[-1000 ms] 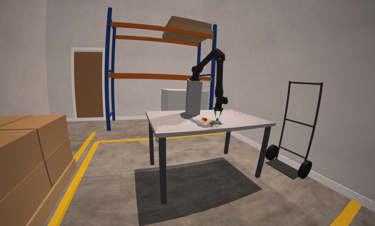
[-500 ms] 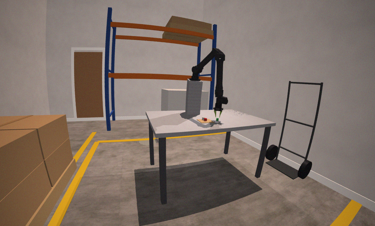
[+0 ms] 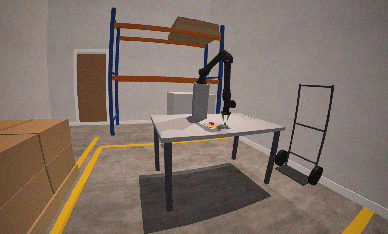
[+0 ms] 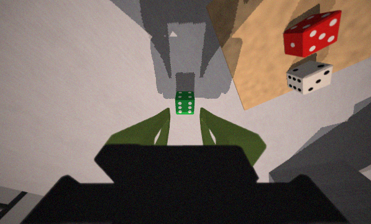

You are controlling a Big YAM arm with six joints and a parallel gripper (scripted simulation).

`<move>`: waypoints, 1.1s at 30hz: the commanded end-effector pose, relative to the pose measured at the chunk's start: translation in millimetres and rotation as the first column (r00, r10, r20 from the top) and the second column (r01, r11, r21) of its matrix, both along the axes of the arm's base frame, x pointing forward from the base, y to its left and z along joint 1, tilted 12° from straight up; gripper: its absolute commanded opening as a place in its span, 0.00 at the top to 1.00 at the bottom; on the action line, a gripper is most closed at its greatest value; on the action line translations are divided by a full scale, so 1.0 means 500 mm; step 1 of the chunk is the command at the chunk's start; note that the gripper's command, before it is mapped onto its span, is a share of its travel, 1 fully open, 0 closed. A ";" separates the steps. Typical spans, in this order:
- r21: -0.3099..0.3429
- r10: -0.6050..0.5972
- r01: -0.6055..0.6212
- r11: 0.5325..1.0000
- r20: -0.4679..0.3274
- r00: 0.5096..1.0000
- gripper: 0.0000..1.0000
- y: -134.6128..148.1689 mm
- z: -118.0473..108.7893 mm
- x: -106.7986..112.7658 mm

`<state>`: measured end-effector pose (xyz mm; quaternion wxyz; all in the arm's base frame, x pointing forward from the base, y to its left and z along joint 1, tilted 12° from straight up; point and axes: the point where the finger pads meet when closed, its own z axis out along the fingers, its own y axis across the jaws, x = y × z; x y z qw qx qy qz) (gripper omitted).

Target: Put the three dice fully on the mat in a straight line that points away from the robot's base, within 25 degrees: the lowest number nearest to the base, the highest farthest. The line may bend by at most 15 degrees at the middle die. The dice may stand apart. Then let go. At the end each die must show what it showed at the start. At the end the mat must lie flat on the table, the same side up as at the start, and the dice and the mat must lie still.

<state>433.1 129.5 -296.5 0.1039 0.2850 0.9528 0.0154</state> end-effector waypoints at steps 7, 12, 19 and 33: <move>-0.004 0.000 0.000 1.000 -0.009 1.000 0.61 -0.012 -0.012 -0.010; 0.000 0.000 0.000 1.000 0.004 1.000 0.61 -0.009 -0.015 0.005; 0.001 0.001 -0.001 1.000 0.005 1.000 0.61 -0.009 -0.033 0.008; -0.001 0.000 0.000 1.000 0.000 1.000 0.61 -0.011 -0.070 0.011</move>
